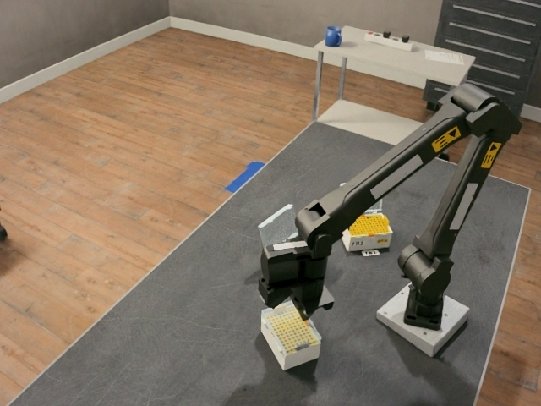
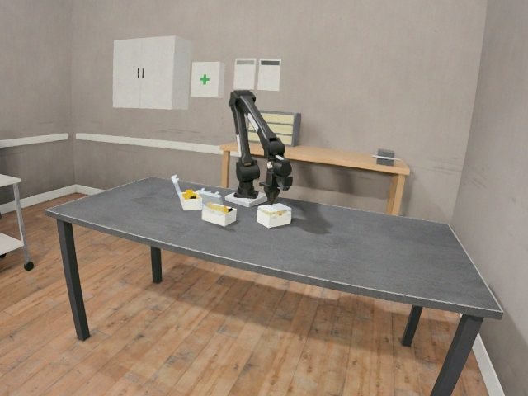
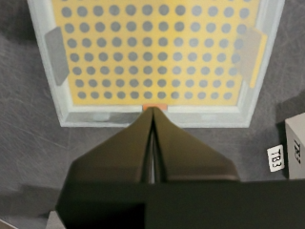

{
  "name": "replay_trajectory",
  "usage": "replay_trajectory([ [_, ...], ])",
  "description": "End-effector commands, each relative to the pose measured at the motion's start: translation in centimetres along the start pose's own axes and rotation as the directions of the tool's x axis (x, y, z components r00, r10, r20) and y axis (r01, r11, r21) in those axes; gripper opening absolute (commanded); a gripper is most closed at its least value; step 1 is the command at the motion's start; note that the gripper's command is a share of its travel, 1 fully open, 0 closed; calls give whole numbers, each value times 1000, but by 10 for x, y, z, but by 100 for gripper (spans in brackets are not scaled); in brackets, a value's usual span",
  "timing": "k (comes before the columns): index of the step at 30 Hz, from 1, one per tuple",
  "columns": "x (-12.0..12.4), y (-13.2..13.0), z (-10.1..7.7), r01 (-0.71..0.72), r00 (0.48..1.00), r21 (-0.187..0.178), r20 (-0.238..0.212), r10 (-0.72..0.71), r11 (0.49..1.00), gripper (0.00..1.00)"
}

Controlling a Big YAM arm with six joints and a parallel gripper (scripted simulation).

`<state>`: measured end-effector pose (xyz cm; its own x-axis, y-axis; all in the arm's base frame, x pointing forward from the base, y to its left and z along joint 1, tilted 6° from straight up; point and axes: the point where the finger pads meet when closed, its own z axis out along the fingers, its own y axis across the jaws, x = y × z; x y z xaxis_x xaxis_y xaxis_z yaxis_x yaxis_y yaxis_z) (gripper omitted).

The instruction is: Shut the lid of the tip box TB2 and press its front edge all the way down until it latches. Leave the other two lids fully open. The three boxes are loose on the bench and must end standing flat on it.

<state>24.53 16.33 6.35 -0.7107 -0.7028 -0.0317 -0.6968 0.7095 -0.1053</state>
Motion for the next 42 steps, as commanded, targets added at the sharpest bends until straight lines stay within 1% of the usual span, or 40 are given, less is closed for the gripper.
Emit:
replay_trajectory([
  [1,-16,-3,-12,-5,999,3,40,4,1000,0],
  [4,-16,-3,-12,-5,999,3,40,4,1000,0],
  [5,-25,-6,-25,-17,998,4,64,17,1000,0],
  [6,-26,-5,-29,-18,997,5,70,17,1000,0],
  [19,-25,-2,-52,-7,997,4,73,7,1000,0],
  [21,-25,-2,-52,-7,997,4,73,7,1000,0],
  [22,-25,-2,-51,-6,998,3,64,6,1000,0],
  [23,-25,-2,-55,-7,997,4,73,7,1000,0],
  [35,-23,-3,-77,-7,997,5,75,7,1000,0],
  [38,-23,-3,-78,-7,997,5,75,7,1000,0],
  [39,-25,-2,-70,-5,998,3,56,5,1000,0],
  [42,-25,-2,-71,-5,998,3,60,5,1000,0],
])
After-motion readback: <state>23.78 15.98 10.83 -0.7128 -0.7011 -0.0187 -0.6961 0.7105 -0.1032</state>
